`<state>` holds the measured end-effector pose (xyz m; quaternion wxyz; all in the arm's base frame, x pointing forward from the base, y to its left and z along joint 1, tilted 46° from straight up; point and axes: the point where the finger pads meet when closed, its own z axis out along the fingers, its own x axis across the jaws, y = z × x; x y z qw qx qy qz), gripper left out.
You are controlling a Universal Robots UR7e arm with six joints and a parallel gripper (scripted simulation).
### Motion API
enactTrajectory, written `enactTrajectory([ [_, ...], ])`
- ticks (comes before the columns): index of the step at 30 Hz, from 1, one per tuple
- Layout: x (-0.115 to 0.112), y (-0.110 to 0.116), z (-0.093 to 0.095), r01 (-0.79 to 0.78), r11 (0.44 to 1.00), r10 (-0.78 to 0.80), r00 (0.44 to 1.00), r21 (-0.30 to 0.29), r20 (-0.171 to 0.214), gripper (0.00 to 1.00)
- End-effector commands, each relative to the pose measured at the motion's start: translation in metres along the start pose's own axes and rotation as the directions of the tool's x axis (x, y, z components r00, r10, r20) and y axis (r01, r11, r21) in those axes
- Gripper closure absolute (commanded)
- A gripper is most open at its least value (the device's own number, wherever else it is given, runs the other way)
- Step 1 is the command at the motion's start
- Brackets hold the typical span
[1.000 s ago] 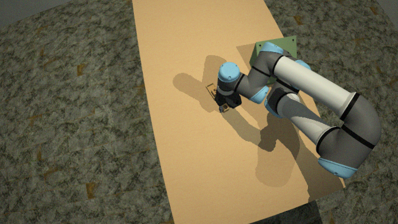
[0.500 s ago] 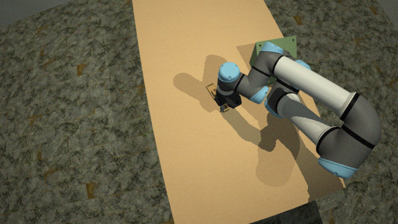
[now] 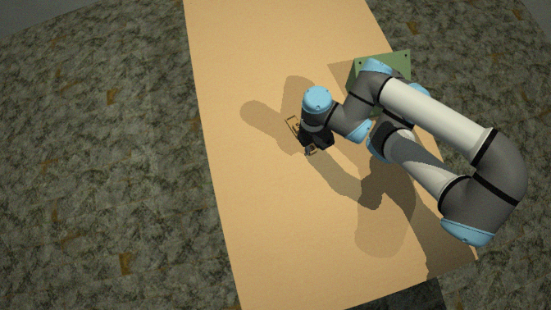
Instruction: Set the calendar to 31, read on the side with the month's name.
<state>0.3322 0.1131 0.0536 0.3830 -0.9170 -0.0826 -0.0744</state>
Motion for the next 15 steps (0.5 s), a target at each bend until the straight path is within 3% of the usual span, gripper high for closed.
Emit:
enactTrajectory([
  [1,-0.0008,-0.0007,0.0011,-0.001,1.0,0.001,1.0,0.002,0.001,0.4],
  [15,0.0011,0.0007,-0.0071,0.002,1.0,-0.002,1.0,-0.003,-0.003,0.4],
])
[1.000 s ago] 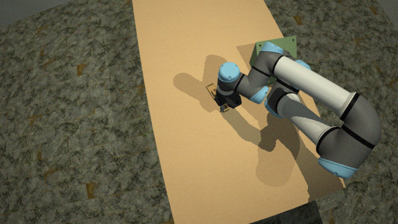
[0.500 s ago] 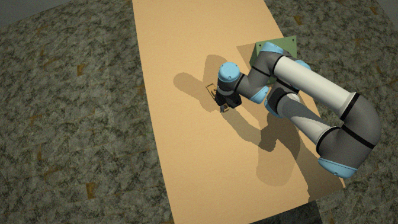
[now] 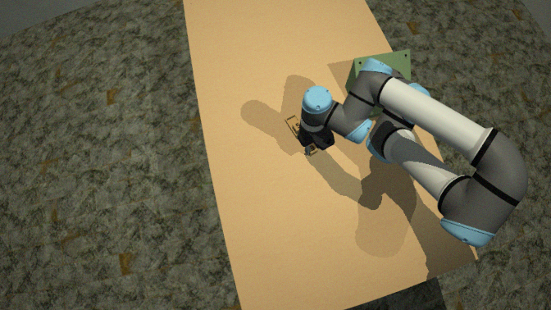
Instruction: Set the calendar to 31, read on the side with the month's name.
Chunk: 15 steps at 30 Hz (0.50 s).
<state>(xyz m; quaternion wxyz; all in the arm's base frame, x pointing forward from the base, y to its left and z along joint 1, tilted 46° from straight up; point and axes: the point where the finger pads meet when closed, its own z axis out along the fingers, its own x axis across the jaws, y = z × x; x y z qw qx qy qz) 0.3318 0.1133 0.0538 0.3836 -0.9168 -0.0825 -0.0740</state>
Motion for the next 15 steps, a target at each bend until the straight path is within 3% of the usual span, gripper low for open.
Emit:
enactTrajectory([
  [1,0.001,0.001,-0.009,0.002,1.0,-0.002,1.0,-0.005,-0.003,0.4],
  [8,0.001,0.001,-0.038,0.002,1.0,-0.002,1.0,-0.005,-0.003,0.4],
  [10,0.001,0.001,-0.038,0.002,1.0,-0.002,1.0,-0.005,-0.003,0.4],
  [15,0.001,0.001,-0.067,0.002,1.0,-0.002,1.0,-0.005,-0.003,0.4],
])
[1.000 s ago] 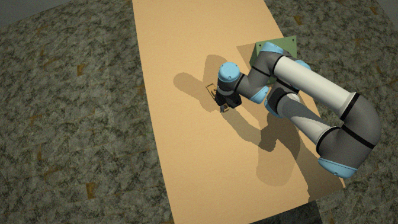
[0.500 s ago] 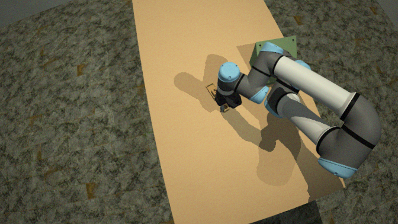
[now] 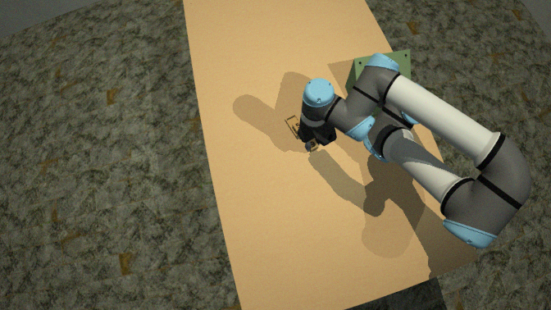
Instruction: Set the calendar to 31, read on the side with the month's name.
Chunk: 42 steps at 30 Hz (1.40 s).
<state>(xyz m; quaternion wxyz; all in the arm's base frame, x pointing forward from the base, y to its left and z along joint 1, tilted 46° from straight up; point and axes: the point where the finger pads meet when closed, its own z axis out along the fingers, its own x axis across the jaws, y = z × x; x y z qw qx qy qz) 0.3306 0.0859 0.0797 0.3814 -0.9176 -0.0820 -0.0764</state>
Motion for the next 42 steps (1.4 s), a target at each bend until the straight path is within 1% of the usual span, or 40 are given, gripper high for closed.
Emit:
enactTrajectory([
  [1,0.0,0.0,-0.034,0.001,1.0,-0.001,1.0,0.0,0.001,0.4],
  [5,0.0,0.0,-0.052,0.001,1.0,-0.001,1.0,0.0,0.002,0.4],
  [9,0.0,0.0,-0.062,0.001,1.0,-0.001,1.0,0.0,0.002,0.4],
  [22,-0.001,0.0,-0.063,0.0,1.0,0.0,1.0,0.003,0.003,0.4],
  [25,0.0,0.006,-0.064,-0.001,1.0,0.001,1.0,0.002,0.002,0.4],
  [27,0.001,0.015,-0.066,0.0,1.0,0.0,1.0,0.002,0.002,0.4],
  [29,0.001,0.015,-0.066,0.0,1.0,0.0,1.0,0.002,0.002,0.4],
  [32,0.003,0.039,-0.069,0.001,1.0,-0.001,1.0,0.001,0.003,0.4],
  [38,0.003,0.099,-0.074,0.003,1.0,-0.003,1.0,0.001,0.003,0.4],
  [40,0.001,0.114,-0.074,0.003,1.0,-0.003,1.0,0.002,0.002,0.4],
  [42,0.0,0.124,-0.073,0.004,1.0,-0.004,1.0,0.002,0.002,0.4],
])
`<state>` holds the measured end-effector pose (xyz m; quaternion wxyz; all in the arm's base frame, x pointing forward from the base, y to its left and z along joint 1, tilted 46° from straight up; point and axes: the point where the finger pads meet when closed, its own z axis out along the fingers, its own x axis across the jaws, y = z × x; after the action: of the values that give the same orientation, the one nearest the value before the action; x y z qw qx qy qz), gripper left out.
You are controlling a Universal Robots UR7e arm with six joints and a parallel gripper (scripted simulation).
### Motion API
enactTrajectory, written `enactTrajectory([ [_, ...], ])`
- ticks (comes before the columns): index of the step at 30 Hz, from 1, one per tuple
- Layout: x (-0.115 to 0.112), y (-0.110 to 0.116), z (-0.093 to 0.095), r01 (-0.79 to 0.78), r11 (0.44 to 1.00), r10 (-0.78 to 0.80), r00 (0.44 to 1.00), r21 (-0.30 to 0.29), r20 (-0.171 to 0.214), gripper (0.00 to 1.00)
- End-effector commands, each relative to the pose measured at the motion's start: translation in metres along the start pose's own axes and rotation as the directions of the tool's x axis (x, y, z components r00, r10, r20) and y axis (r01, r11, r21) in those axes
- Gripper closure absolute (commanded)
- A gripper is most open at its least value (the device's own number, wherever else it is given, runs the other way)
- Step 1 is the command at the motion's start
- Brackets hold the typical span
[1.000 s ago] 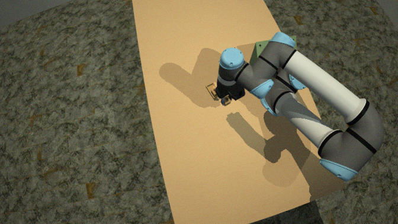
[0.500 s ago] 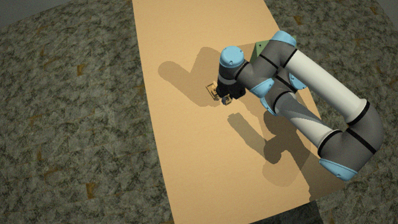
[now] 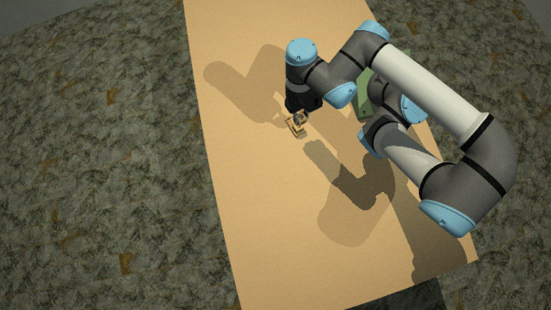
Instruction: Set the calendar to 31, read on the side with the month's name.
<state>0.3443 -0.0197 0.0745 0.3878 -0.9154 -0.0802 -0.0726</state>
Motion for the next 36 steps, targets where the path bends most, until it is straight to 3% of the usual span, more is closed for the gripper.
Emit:
enactTrajectory([
  [1,-0.002,0.047,-0.003,0.011,1.0,-0.011,1.0,-0.012,-0.002,0.4],
  [21,-0.003,0.048,-0.001,0.011,1.0,-0.011,1.0,-0.01,-0.001,0.4],
  [36,-0.004,0.047,0.037,0.009,1.0,-0.009,1.0,-0.005,0.001,0.4],
])
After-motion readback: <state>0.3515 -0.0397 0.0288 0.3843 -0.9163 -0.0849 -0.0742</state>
